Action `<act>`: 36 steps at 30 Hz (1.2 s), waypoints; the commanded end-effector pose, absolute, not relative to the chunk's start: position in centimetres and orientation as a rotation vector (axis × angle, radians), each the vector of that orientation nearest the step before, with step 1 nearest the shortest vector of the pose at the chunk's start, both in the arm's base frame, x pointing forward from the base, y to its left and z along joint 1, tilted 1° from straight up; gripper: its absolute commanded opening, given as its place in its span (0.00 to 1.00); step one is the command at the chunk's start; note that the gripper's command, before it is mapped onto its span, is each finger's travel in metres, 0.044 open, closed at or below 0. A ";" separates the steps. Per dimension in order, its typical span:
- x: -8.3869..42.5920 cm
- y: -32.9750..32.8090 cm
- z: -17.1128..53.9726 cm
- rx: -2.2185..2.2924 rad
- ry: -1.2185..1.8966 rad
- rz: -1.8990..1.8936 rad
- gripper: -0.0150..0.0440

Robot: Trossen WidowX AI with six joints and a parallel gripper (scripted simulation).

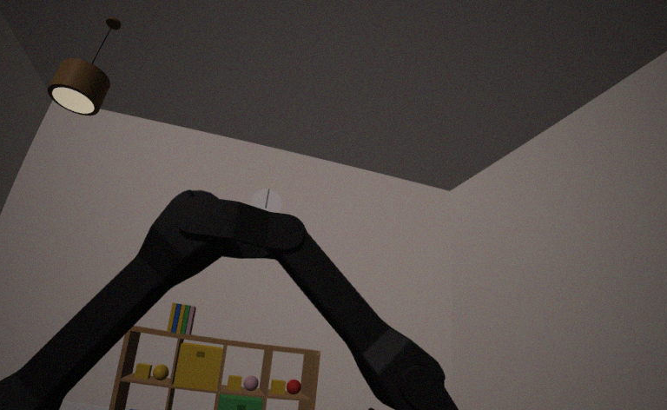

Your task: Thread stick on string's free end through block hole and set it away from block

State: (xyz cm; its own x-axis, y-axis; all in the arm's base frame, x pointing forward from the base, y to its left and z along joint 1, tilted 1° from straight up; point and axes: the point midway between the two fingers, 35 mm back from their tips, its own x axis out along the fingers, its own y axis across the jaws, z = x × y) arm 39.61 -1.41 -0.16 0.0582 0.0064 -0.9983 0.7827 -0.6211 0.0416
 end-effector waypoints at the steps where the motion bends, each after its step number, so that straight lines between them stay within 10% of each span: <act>1: 39.3 -1.3 -0.2 1.738 0.789 -1.618 0.25; 36: 36.5 -2.6 -1.9 1.733 0.788 -1.623 0.25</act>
State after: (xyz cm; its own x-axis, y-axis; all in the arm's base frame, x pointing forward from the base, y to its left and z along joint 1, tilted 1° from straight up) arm 36.60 -2.23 -2.18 0.0525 0.0052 -0.9986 0.7796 -0.6251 0.0377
